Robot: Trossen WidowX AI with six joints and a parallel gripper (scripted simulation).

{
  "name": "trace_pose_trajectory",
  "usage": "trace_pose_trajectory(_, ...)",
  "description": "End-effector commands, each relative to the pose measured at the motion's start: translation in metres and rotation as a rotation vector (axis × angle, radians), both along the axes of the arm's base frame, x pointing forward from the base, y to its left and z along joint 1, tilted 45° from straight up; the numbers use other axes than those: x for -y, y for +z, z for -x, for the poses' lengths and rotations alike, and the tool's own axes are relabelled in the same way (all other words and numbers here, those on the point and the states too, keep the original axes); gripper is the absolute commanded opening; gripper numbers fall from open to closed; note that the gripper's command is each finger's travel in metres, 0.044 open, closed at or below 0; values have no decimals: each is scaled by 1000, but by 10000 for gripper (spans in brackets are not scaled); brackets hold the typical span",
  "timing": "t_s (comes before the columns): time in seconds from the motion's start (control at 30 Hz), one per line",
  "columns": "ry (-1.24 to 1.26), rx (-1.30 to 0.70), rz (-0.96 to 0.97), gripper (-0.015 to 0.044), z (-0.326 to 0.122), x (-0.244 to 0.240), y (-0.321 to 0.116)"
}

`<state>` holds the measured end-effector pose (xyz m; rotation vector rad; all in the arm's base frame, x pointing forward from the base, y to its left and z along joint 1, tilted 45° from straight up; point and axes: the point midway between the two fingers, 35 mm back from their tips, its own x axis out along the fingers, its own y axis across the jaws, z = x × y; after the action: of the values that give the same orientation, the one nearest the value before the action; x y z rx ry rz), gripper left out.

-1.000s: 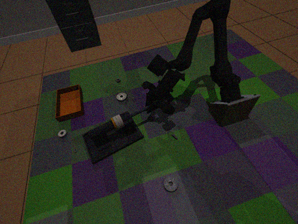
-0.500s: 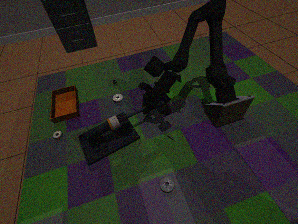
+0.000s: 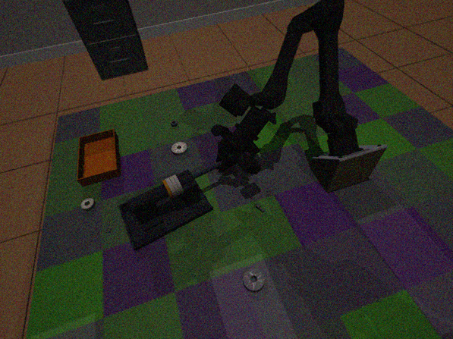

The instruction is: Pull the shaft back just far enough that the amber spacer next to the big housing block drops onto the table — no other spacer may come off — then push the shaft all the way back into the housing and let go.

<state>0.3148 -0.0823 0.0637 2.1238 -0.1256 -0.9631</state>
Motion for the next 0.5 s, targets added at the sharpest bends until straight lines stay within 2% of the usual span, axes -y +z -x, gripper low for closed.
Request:
trace_pose_trajectory(0.0, 3, -1, 2, 0, 1, 0, 0)
trace_pose_trajectory(0.47, 3, -1, 2, 0, 2, 0, 1)
